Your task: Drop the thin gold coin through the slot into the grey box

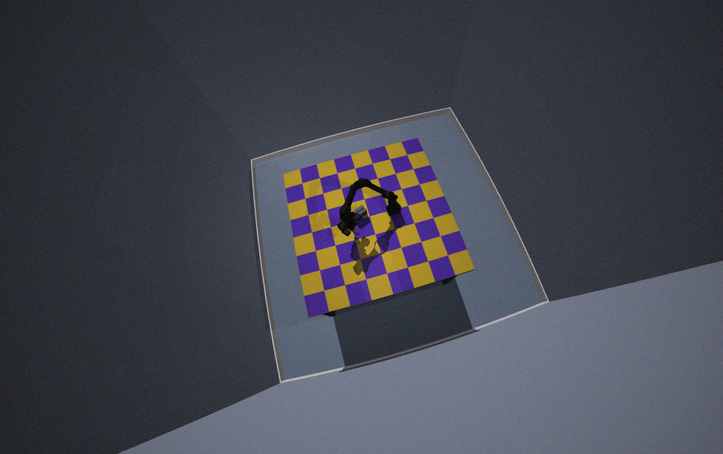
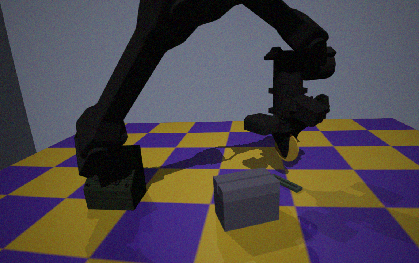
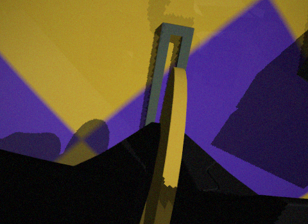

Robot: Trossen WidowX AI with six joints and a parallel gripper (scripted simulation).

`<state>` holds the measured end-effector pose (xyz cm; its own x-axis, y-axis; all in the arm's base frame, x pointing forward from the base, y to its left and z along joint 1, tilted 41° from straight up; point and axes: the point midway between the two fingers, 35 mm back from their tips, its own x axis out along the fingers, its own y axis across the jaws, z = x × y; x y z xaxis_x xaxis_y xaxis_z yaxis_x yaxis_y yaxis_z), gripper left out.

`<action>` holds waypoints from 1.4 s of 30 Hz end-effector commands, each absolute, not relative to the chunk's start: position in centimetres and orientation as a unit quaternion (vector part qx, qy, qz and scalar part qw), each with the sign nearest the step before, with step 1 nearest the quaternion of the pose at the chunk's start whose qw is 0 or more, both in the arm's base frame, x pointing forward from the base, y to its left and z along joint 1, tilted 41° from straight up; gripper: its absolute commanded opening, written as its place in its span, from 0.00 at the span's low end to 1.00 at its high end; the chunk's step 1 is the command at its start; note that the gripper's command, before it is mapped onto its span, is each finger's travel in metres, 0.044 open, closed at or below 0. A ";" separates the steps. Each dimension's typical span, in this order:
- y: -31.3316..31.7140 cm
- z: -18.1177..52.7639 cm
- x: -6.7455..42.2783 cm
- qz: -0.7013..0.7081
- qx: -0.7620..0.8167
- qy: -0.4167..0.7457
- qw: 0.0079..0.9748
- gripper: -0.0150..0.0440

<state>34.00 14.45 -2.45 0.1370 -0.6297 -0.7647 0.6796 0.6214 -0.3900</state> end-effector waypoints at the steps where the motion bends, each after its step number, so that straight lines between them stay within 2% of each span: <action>1: 15.3 -1.6 33.9 -0.433 0.030 0.492 0.755 0.25; 15: 16.8 0.6 33.3 -0.428 0.020 0.496 0.755 0.25; 28: 16.8 0.7 33.4 -0.310 -0.145 0.578 0.741 0.25; 42: 16.7 0.7 33.5 -0.164 -0.316 0.635 0.686 0.25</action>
